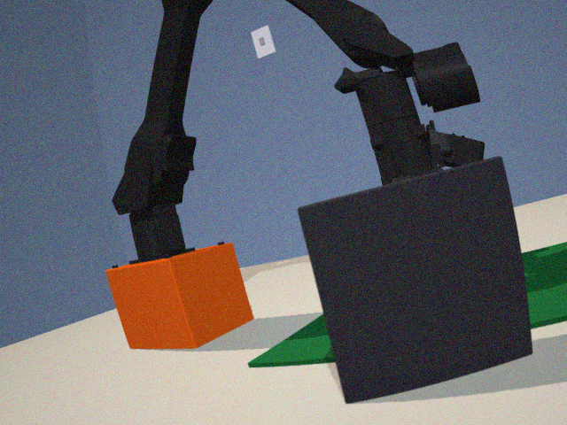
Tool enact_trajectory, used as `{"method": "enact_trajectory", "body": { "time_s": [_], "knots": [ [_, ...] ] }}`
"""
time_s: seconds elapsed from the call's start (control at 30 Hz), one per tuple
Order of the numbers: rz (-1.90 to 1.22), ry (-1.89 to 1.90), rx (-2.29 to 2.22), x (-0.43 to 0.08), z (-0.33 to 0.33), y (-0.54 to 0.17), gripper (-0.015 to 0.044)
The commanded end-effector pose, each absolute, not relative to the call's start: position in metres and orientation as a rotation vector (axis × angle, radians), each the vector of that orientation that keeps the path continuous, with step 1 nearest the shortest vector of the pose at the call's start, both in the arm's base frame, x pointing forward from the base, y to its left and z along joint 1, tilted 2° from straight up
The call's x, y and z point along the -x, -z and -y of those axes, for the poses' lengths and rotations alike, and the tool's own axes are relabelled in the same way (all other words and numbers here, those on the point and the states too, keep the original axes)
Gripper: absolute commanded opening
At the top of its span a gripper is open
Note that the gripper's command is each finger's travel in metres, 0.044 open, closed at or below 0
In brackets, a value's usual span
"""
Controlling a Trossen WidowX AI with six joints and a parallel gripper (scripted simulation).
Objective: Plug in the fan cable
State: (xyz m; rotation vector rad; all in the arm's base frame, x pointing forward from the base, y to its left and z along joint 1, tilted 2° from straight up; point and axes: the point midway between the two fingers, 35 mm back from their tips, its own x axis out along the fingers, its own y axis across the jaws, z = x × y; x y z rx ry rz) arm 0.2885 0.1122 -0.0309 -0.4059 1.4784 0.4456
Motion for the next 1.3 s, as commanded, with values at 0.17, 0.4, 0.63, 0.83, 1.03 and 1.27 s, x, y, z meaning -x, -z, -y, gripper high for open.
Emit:
{"method": "enact_trajectory", "body": {
  "time_s": [0.17,0.4,0.63,0.83,1.03,1.27],
  "knots": [
    [-1.481,-0.446,0.406,-0.288,-0.112,0.035,0.0361],
    [-1.481,-0.446,0.406,-0.288,-0.112,0.035,0.0177],
    [-1.481,-0.446,0.406,-0.288,-0.112,0.035,0.0000],
    [-1.481,-0.445,0.404,-0.288,-0.112,0.010,0.0000],
    [-1.481,-0.445,0.401,-0.286,-0.110,-0.015,0.0000],
    [-1.504,-0.327,0.279,-0.290,-0.106,-0.014,0.0000]
  ]
}}
